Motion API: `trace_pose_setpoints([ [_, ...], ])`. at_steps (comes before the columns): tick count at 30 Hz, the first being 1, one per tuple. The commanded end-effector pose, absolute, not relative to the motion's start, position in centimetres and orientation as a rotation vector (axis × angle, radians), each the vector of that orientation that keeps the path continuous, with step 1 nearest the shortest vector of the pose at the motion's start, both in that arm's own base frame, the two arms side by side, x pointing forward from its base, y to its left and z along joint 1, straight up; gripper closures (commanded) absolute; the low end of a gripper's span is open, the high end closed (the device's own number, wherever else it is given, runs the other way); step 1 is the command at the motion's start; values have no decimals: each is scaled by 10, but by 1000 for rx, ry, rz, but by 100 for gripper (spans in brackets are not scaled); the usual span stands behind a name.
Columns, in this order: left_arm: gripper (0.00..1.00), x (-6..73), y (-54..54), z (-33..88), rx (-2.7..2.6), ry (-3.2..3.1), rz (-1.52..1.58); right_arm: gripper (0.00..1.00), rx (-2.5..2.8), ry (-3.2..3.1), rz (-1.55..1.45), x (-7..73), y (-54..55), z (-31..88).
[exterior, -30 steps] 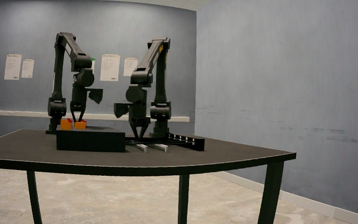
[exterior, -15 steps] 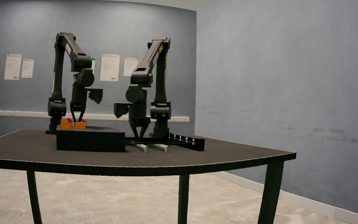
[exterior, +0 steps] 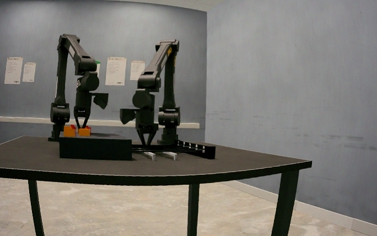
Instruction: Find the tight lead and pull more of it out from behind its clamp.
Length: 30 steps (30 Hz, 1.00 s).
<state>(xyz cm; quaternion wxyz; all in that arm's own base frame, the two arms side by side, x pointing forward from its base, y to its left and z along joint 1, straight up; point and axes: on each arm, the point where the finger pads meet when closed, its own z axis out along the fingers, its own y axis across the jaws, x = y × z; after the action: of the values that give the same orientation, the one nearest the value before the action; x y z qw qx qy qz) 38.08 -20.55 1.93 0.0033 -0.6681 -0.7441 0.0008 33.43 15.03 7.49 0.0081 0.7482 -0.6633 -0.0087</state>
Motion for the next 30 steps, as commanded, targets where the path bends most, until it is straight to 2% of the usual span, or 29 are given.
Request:
trace_pose_setpoints([
  [1,100,385,-208,24,-2108,-2342,-4,95,2411,-2141,61,361,160,113],
  [14,100,385,-208,24,-2108,-2342,-4,95,2376,-2108,25,347,153,105],
  [17,100,385,-208,24,-2108,-2342,-4,95,2430,-2157,87,368,162,116],
  [30,100,385,-208,24,-2108,-2342,-4,95,2450,-2174,107,371,164,132],
])
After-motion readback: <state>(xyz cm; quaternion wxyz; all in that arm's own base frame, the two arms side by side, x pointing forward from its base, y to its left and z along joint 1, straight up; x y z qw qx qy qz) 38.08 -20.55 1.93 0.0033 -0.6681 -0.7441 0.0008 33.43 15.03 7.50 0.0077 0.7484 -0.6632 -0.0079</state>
